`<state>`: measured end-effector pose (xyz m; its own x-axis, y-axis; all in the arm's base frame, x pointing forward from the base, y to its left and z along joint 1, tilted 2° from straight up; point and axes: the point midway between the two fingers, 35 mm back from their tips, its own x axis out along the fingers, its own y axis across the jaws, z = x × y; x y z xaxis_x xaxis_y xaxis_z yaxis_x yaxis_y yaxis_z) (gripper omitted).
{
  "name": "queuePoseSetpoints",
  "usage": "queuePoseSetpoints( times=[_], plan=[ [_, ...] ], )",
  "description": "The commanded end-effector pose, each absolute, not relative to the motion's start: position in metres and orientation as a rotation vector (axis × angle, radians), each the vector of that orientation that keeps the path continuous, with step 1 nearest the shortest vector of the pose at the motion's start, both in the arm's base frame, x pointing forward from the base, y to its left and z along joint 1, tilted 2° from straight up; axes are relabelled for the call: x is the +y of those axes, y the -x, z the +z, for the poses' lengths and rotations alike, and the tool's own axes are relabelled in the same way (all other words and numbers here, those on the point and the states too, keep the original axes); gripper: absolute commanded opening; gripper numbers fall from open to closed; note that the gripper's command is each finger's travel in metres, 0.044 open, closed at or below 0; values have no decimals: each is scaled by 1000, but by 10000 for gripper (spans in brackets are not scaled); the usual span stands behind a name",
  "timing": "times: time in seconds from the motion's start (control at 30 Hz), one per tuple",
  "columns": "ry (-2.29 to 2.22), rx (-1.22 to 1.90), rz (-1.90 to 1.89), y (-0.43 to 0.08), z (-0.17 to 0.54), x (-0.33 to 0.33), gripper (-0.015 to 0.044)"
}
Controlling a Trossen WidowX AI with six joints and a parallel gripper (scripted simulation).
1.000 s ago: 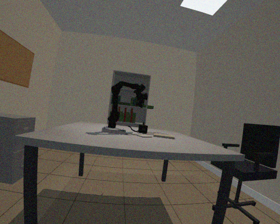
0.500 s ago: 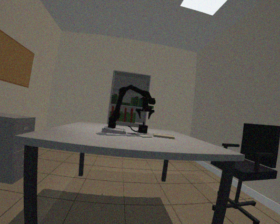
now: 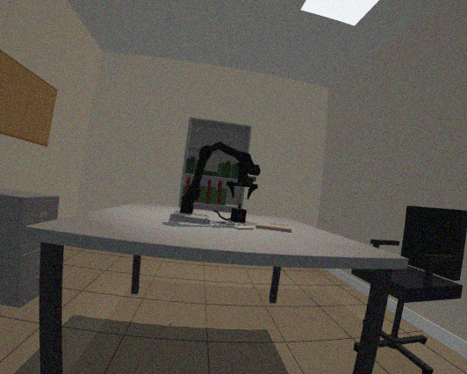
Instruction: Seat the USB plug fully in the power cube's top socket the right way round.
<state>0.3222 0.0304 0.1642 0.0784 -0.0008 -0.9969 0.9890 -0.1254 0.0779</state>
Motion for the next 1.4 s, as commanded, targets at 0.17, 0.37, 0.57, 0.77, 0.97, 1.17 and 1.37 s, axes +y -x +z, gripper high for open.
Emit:
queuePoseSetpoints(
  times=[0.17, 0.37, 0.57, 0.77, 0.97, 1.17, 1.37],
  plan=[
    [-1337, 1088, -1254, -323, 157, 29, 440],
    [-1337, 1088, -1254, -323, 151, 29, 440],
    [-1337, 1088, -1254, -324, 145, 29, 440],
    [-1337, 1088, -1254, -324, 139, 29, 440],
    [-1337, 1088, -1254, -325, 133, 29, 440],
    [-1337, 1088, -1254, -325, 132, 29, 440],
    [-1339, 1093, -1246, -325, 134, 30, 335]
  ],
)
